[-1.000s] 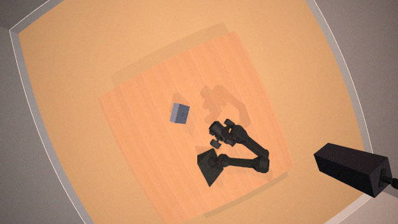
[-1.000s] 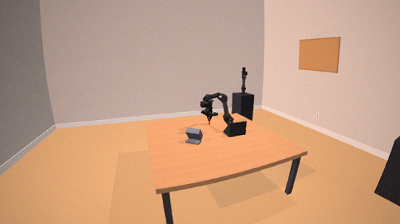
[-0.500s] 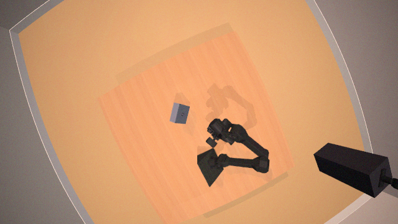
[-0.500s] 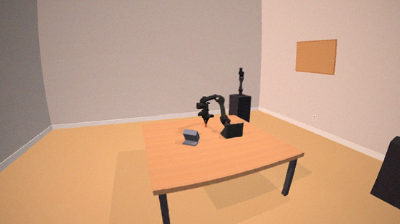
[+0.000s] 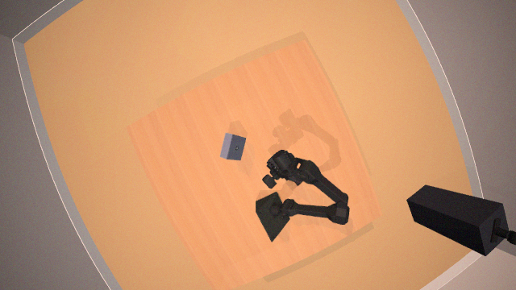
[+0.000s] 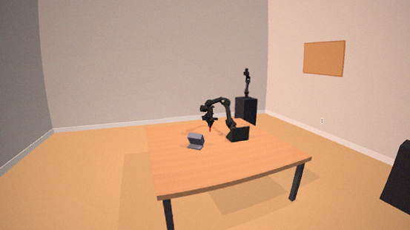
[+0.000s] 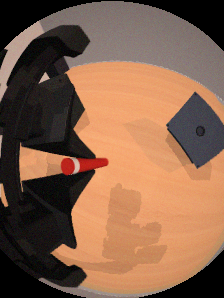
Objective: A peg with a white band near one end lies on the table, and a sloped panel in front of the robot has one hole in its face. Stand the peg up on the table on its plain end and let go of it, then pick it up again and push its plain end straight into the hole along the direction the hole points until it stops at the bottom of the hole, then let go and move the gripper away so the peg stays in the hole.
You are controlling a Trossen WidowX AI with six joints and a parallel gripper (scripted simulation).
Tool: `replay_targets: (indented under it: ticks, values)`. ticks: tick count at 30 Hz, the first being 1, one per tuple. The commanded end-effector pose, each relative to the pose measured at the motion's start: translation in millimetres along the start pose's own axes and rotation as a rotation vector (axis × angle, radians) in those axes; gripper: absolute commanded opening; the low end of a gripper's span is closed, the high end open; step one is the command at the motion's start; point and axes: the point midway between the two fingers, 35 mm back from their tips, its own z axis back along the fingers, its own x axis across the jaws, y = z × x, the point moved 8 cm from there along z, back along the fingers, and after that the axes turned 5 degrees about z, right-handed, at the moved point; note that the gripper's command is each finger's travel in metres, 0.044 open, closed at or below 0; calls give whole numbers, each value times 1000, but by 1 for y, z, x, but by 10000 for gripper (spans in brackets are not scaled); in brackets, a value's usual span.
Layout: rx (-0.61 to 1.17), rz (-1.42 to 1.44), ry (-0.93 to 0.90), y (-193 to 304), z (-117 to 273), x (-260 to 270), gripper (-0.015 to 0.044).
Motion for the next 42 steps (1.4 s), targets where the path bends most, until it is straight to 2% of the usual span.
replay_targets:
  ticks: [1, 42]
  values:
    - [-41, -41, -34, -4, -1, 0, 0]
    - [-415, -304, -294, -45, -4, -8, 0]
